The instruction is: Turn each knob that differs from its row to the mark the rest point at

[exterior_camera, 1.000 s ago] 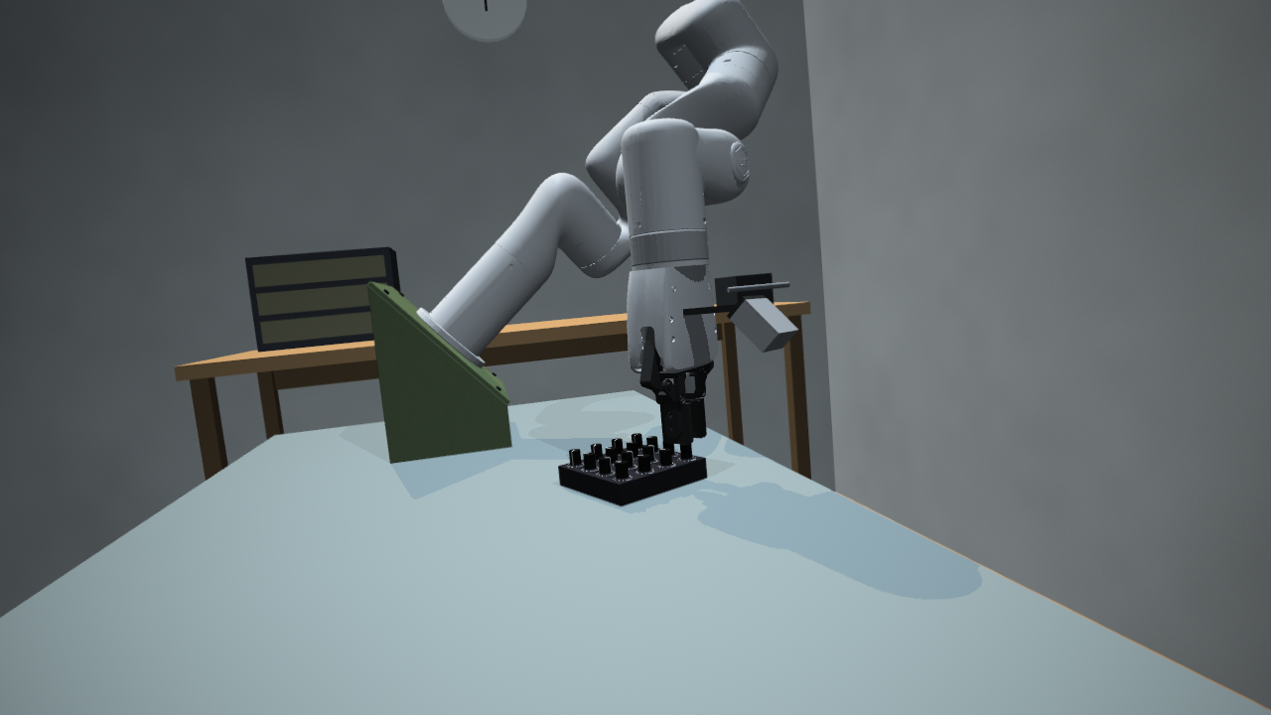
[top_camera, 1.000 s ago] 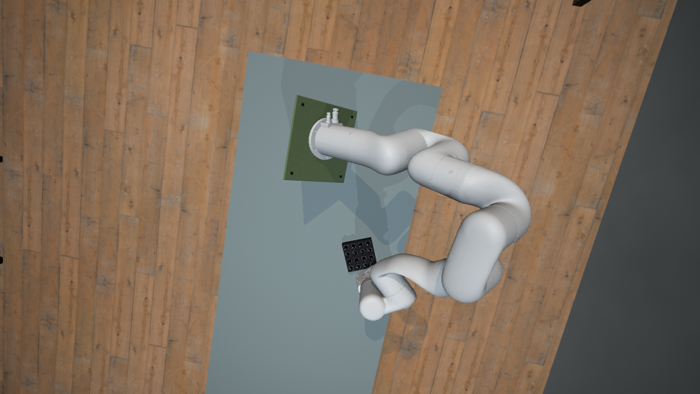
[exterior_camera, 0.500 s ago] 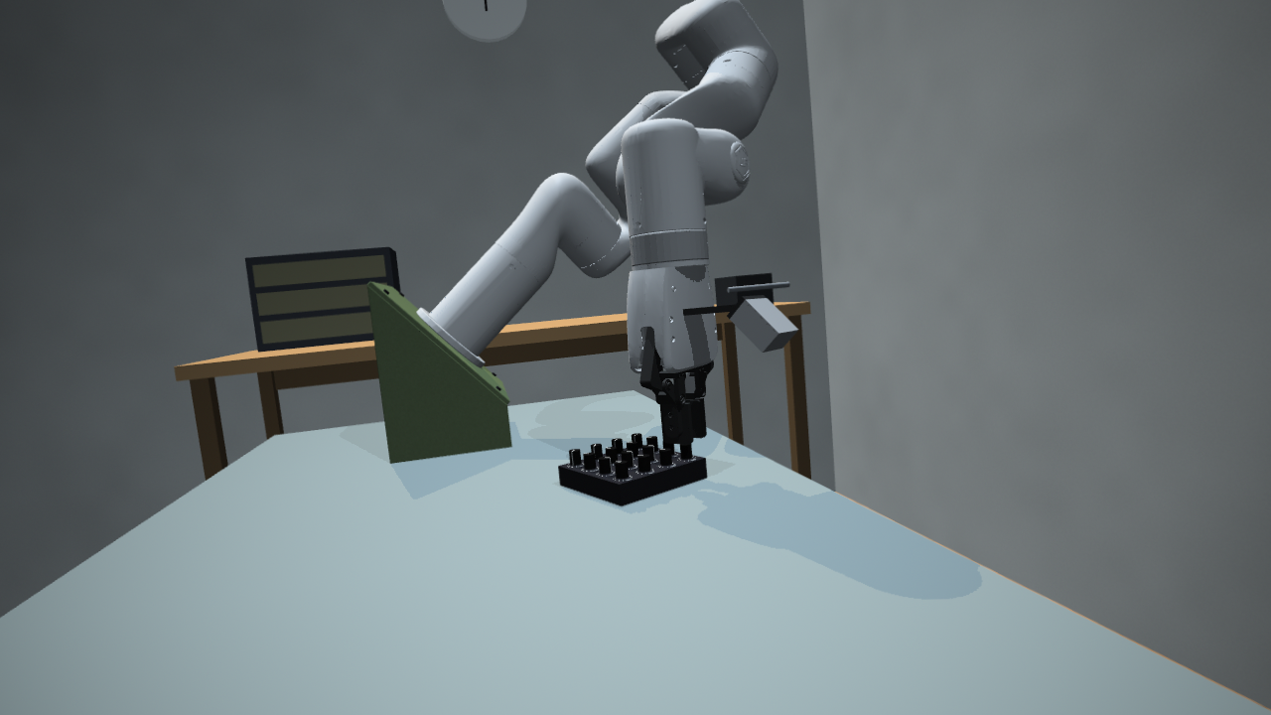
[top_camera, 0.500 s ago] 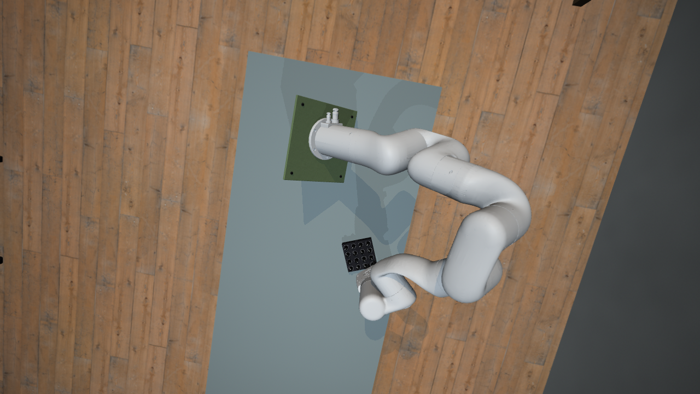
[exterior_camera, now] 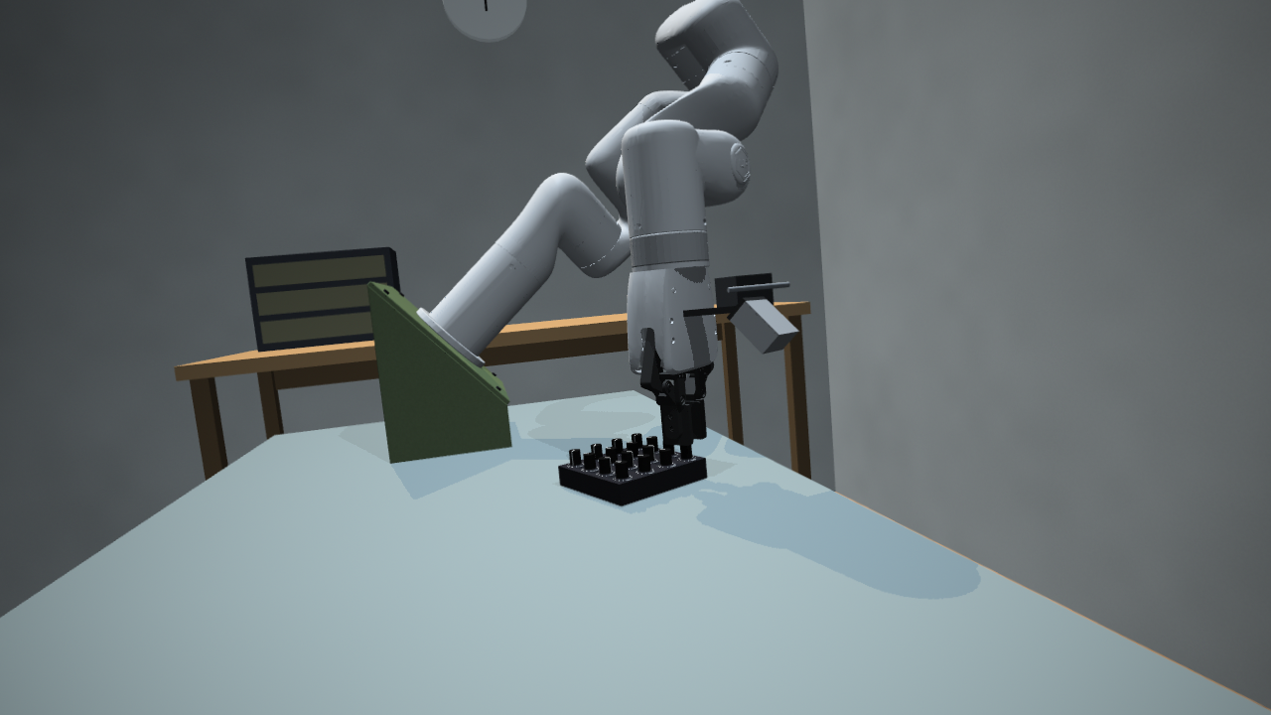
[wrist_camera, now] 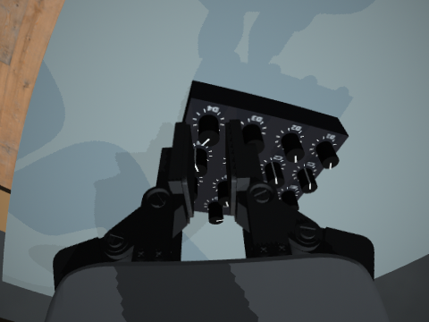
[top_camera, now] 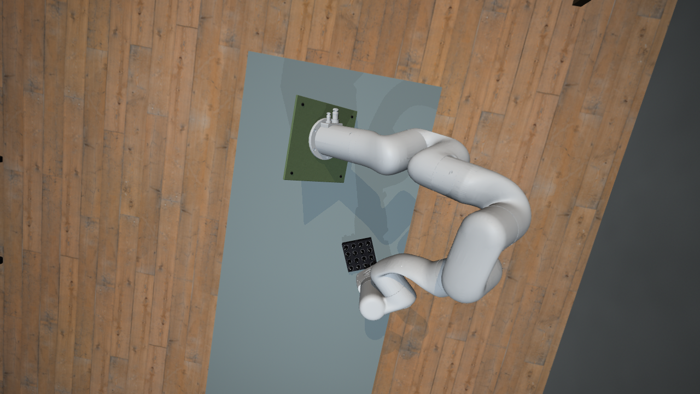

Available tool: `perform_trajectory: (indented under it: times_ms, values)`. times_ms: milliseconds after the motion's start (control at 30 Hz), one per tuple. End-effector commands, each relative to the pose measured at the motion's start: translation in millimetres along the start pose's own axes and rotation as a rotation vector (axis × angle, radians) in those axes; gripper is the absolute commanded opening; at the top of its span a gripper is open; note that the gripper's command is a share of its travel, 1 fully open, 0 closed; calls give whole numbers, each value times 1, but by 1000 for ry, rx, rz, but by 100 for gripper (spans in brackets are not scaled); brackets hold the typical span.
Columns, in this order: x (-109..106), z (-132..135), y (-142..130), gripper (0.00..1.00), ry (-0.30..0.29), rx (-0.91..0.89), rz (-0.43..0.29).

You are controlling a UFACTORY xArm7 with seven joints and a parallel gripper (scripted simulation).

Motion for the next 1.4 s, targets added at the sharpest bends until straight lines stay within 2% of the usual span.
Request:
perform_trajectory:
  times_ms: [0,367,1367]
  values:
    - [0,1,1,19,-3,0,3]
    - [8,1,1,19,-3,0,3]
    - [9,1,1,19,-3,0,3]
Point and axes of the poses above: the point where the finger pads meet when closed, its own x axis out along the fingers, its own z axis across the jaws, y = z × x, the point moved 1 cm from there along -x, back along the fingers, and after that the axes turned 2 degrees about x, right-handed, at the moved point
